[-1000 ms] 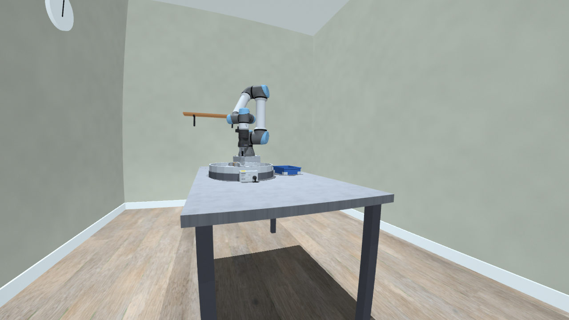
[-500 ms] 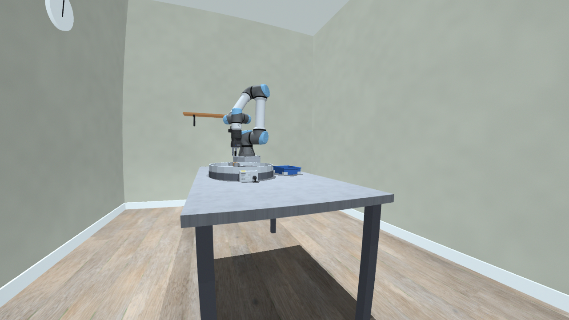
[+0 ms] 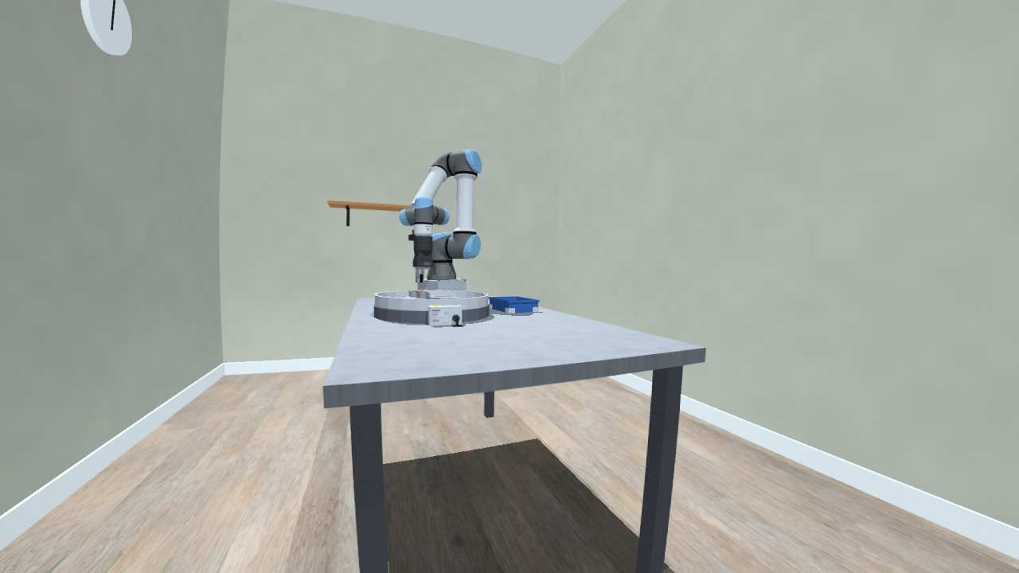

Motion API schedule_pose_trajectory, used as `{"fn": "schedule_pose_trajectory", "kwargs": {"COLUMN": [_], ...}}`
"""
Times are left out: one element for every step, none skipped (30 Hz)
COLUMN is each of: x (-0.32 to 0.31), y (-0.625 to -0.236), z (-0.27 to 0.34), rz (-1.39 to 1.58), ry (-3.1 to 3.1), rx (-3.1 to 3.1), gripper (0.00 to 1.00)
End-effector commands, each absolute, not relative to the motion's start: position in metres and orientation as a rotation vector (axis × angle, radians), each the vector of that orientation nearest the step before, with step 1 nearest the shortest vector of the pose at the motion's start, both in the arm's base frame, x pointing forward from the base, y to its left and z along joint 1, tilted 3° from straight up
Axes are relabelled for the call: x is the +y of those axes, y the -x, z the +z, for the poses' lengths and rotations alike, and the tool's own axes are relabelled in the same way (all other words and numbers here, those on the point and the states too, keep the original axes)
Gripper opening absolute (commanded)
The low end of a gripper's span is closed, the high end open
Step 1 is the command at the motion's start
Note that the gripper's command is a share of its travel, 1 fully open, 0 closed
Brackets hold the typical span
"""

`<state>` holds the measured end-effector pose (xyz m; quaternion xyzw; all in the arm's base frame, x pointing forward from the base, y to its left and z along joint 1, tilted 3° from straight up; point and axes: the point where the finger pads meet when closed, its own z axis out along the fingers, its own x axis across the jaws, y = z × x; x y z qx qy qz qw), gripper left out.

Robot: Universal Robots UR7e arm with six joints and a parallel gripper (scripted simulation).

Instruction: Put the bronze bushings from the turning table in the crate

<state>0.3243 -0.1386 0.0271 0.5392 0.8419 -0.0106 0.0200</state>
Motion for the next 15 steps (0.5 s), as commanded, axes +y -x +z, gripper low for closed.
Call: {"fn": "schedule_pose_trajectory", "kwargs": {"x": [-0.139,-0.139,-0.139,-0.139,-0.139,-0.139,-0.139,-0.14,-0.14,-0.14,-0.14,-0.14,-0.14,-0.14,-0.14], "y": [-0.325,-0.325,-0.325,-0.325,-0.325,-0.325,-0.325,-0.325,-0.325,-0.325,-0.325,-0.325,-0.325,-0.325,-0.325], "z": [0.027,0.027,0.027,0.027,0.027,0.024,0.021,0.018,0.015,0.012,0.012,0.012,0.012,0.012,0.012], "rz": [-0.033,-0.033,-0.033,-0.033,-0.033,-0.033,-0.033,-0.033,-0.033,-0.033,-0.033,-0.033,-0.033,-0.033,-0.033], "ry": [-1.671,-1.671,-1.671,-1.671,-1.671,-1.671,-1.67,-1.67,-1.67,-1.669,-1.669,-1.669,-1.669,-1.669,-1.669], "rx": [2.61,2.61,2.61,2.61,2.61,2.61,2.611,2.611,2.612,2.612,2.612,2.612,2.612,2.612,2.612], "gripper": [0.4,0.4,0.4,0.4,0.4,0.4,0.4,0.4,0.4,0.4,0.4,0.4,0.4,0.4,0.4]}}
